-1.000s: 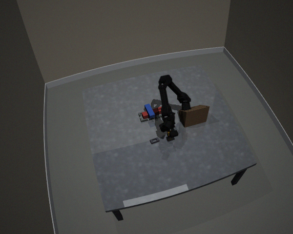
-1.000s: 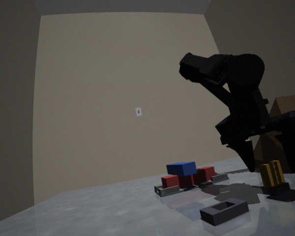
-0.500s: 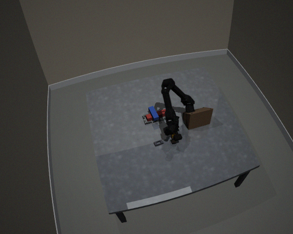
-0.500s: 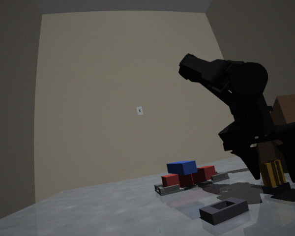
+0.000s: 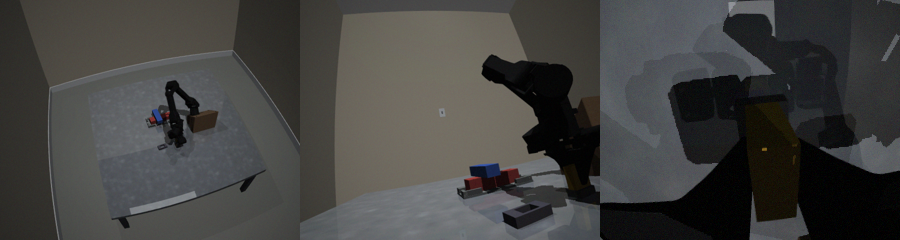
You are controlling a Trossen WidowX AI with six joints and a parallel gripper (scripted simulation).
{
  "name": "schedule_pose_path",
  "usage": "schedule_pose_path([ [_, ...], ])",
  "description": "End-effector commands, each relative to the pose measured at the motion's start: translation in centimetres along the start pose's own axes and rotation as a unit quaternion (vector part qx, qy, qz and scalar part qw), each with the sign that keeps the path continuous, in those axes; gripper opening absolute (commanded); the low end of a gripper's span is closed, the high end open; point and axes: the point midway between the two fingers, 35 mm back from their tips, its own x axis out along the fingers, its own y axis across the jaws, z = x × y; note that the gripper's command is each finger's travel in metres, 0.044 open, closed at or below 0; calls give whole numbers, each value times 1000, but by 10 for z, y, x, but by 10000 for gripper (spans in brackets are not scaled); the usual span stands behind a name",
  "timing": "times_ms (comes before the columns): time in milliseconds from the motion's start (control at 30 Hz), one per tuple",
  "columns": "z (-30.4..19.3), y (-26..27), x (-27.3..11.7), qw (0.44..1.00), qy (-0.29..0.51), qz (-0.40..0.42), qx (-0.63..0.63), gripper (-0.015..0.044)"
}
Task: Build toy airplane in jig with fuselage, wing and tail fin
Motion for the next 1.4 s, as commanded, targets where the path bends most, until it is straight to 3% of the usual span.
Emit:
schedule_pose_path([
  [0,0,0,0,1000,-2,-1,-1,32],
  [67,0,0,0,1000,-2,-1,-1,0],
  [1367,5,7,-103,1000,-6,7,-4,0],
])
